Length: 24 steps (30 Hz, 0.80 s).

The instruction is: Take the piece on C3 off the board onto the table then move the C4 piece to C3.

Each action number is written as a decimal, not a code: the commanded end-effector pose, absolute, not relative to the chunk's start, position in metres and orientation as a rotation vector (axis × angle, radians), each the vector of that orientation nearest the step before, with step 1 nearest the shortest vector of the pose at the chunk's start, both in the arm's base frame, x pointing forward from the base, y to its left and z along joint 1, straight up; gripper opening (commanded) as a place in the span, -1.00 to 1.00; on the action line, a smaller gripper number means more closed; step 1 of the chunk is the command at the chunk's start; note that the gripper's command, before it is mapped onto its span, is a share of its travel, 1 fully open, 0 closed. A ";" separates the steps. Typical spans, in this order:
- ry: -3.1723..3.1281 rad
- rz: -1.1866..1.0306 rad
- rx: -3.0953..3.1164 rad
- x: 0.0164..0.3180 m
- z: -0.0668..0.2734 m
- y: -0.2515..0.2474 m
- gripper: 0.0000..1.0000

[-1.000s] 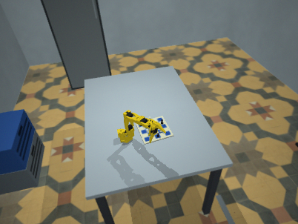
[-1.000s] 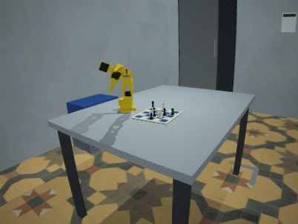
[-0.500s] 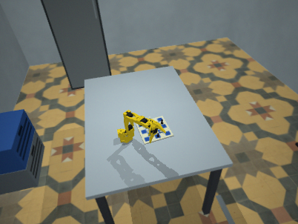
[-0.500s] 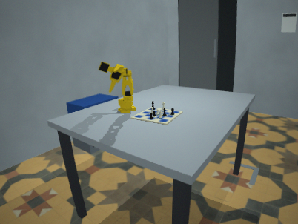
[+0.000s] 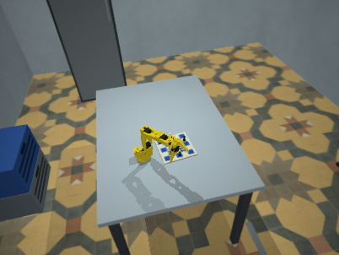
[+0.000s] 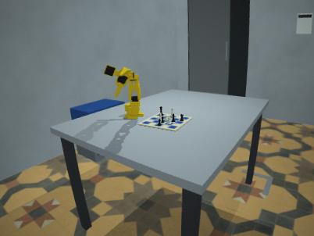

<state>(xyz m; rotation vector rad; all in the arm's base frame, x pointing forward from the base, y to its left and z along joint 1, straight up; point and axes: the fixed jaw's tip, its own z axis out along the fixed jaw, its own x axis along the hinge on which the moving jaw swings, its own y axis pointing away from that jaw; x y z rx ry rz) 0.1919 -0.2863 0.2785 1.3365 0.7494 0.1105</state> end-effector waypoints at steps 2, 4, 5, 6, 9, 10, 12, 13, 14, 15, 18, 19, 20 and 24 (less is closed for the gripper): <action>0.746 0.111 1.333 0.191 0.280 -0.285 1.00; 0.746 0.111 1.333 0.191 0.280 -0.285 1.00; 0.746 0.111 1.333 0.191 0.280 -0.285 1.00; 0.746 0.111 1.333 0.191 0.280 -0.285 1.00; 0.747 0.112 1.326 0.191 0.282 -0.284 1.00; 0.752 0.112 1.323 0.192 0.283 -0.283 0.99; 0.770 0.112 1.315 0.194 0.284 -0.278 0.98; 0.785 0.112 1.310 0.196 0.285 -0.274 0.97; 0.805 0.113 1.304 0.198 0.285 -0.270 0.96; 0.829 0.113 1.297 0.201 0.286 -0.264 0.94; 0.929 0.114 1.264 0.211 0.286 -0.240 0.88; 0.972 0.114 1.248 0.214 0.286 -0.230 0.85; 0.971 0.114 1.247 0.214 0.286 -0.230 0.85; 1.070 0.115 1.208 0.220 0.284 -0.207 0.78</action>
